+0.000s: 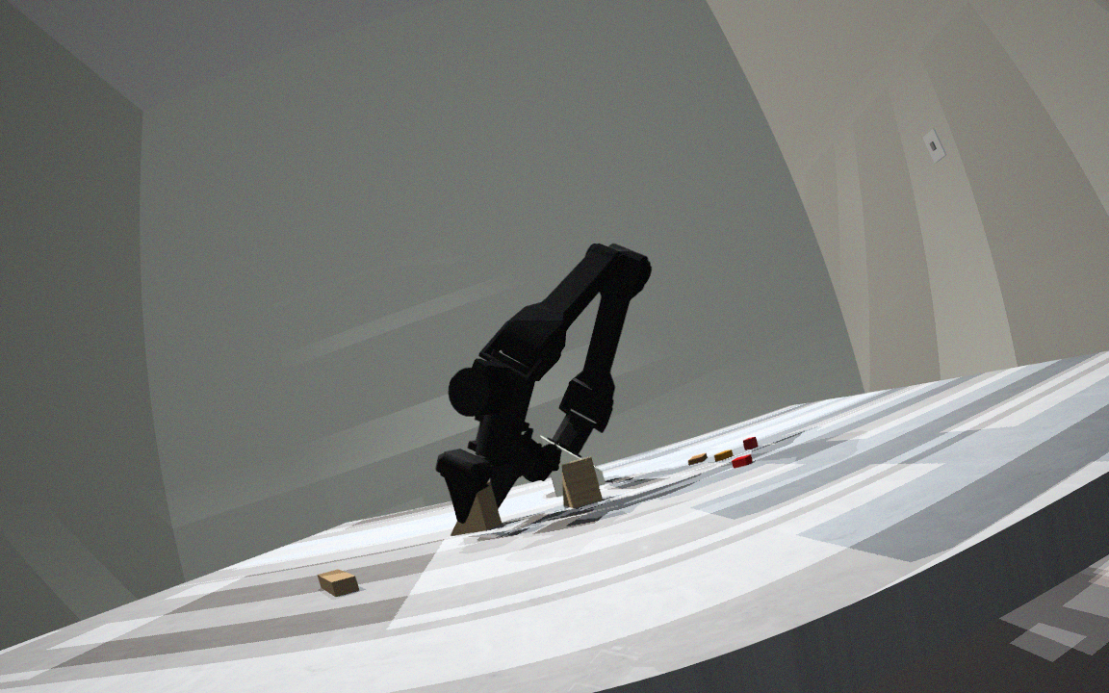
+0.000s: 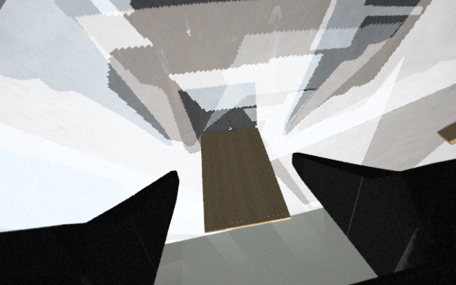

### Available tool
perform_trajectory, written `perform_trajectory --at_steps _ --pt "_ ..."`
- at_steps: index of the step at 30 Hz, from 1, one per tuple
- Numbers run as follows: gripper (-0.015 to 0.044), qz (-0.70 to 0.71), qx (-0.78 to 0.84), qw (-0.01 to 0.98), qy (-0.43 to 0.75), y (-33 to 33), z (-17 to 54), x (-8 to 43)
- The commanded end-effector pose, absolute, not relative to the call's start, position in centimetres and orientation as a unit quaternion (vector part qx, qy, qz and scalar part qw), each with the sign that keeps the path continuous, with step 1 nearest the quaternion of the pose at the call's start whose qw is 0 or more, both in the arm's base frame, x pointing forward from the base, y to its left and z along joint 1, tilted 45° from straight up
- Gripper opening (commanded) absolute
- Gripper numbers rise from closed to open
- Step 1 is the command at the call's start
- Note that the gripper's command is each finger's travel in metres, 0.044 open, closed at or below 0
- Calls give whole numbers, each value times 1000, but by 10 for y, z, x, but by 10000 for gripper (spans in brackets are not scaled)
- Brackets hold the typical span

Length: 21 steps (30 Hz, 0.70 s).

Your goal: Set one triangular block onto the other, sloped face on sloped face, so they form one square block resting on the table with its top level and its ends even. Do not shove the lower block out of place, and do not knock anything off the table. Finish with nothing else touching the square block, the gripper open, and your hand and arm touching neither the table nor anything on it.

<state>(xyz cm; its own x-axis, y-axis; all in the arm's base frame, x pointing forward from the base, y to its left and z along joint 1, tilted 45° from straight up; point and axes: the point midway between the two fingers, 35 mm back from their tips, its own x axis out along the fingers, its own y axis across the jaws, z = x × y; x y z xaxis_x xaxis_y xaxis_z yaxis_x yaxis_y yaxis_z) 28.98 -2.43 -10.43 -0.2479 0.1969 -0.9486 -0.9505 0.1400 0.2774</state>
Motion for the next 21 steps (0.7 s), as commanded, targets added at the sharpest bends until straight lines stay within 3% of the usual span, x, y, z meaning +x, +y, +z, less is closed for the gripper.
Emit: perform_trajectory --at_steps 1,6,16,21 --pt "440 561 -337 513 556 -22 -111 287" --pt "440 561 -337 513 556 -21 -116 285" --pt "177 561 -337 513 556 -21 -116 285" --pt "144 561 -337 513 556 -21 -116 285"
